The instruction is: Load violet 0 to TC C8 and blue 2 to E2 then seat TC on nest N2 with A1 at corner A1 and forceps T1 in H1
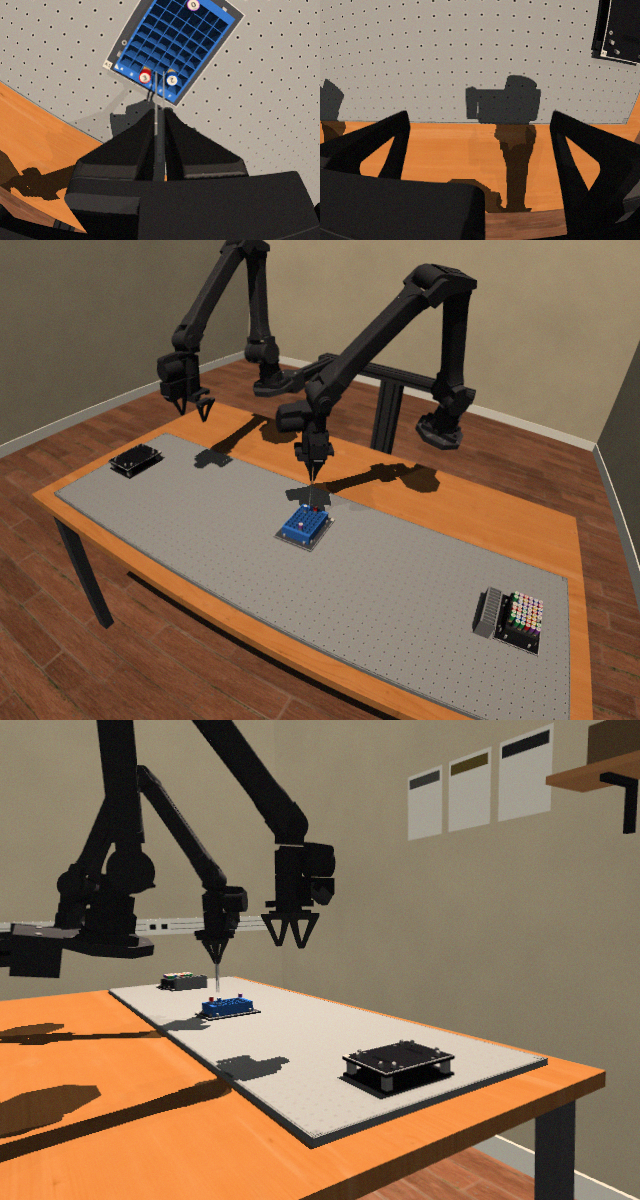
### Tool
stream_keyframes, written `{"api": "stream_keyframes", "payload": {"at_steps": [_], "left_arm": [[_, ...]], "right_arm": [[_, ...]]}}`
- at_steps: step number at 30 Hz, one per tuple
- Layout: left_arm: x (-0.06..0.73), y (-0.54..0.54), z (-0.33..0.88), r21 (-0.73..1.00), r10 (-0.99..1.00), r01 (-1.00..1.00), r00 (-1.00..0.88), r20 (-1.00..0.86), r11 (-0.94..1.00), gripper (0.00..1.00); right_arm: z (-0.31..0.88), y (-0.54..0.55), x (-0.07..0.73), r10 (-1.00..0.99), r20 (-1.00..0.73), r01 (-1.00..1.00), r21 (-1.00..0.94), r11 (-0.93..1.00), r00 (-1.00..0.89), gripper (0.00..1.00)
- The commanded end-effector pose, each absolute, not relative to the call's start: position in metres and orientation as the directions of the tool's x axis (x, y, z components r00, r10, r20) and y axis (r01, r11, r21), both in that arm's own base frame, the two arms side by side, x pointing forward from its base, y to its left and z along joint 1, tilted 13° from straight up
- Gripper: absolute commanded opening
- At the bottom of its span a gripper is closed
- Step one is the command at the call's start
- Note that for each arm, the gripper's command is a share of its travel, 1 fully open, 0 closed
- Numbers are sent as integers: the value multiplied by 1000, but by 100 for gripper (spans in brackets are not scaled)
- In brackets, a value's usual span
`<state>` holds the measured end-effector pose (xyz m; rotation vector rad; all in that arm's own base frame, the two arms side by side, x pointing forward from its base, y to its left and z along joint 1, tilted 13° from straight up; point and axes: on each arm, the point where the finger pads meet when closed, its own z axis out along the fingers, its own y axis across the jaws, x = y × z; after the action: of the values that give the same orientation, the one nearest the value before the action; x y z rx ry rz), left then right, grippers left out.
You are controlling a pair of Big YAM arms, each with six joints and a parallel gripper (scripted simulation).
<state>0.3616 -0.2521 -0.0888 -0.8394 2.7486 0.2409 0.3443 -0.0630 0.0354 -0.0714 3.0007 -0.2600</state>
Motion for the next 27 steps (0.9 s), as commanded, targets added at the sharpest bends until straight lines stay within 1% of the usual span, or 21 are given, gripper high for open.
{"api": "stream_keyframes", "payload": {"at_steps": [1, 3, 5, 6, 8, 20, 23, 27], "left_arm": [[370, -250, -80, 85, -406, -445, -867, -289, 891, 7], [370, -246, -83, 104, -356, -397, -891, -282, 912, 7], [370, -246, -83, 104, -356, -397, -891, -282, 912, 7], [365, -242, -92, 132, -323, -367, -908, -268, 921, 7], [372, -242, -79, 117, -283, -325, -918, -278, 938, 7], [377, -223, -75, 184, 28, -17, -971, -237, 983, 7], [373, -219, -84, 201, 53, 9, -975, -216, 980, 7], [379, -215, -73, 182, 50, 6, -970, -237, 983, 7]], "right_arm": [[60, -68, 375, -41, -205, -3, -183, 983, -978, 100], [60, -68, 375, -41, -205, -3, -183, 983, -978, 100], [60, -68, 375, -41, -205, -3, -183, 983, -978, 100], [60, -68, 375, -41, -205, -3, -183, 983, -978, 100], [60, -68, 375, -41, -205, -3, -183, 983, -978, 100], [60, -68, 375, -41, -205, -3, -183, 983, -978, 100], [60, -68, 375, -41, -205, -3, -183, 983, -978, 100], [60, -68, 375, -41, -205, -3, -183, 983, -978, 100]]}}
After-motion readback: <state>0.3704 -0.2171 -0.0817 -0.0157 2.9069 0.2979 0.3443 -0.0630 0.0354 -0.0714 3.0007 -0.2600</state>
